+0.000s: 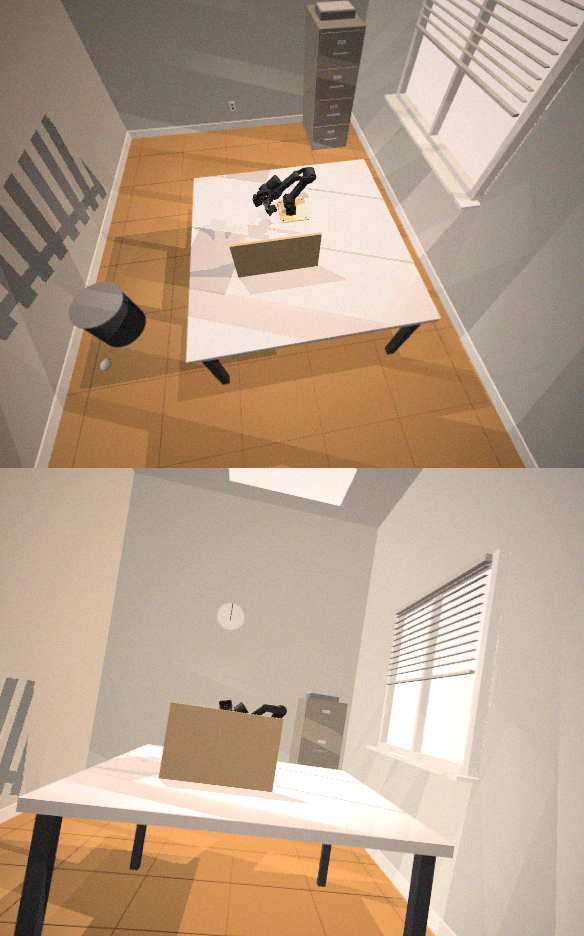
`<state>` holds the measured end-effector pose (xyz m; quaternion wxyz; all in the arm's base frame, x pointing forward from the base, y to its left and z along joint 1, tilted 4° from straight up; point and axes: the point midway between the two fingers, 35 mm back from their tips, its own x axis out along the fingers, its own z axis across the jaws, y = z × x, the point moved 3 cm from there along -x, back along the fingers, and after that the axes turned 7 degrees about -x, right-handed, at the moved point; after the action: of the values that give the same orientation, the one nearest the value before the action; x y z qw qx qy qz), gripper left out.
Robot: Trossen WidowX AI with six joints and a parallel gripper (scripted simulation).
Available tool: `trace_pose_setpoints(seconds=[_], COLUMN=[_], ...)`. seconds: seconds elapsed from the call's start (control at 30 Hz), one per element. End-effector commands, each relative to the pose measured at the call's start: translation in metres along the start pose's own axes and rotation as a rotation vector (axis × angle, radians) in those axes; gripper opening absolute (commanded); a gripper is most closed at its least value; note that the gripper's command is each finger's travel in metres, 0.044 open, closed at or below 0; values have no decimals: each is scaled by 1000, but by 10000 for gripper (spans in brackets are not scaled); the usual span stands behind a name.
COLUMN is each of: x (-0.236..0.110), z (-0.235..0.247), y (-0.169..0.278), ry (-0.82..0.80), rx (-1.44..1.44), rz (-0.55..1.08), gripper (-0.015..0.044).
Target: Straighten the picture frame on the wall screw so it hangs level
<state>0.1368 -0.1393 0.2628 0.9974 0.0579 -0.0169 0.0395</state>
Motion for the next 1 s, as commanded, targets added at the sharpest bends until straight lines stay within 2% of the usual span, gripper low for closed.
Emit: trace_pose_setpoints(seconds=[0.0, 0.43, 0.63, 0.77, 0.97], x=[0, 1, 39, 66, 70], z=[-1, 0, -12, -35, -40], y=[0, 0, -2, 2, 3], ry=[3, -4, -83, -53, -41], rx=[4, 0, 13, 15, 13], rz=[1, 3, 46, 39, 38], gripper=[260, 260, 260, 260, 260])
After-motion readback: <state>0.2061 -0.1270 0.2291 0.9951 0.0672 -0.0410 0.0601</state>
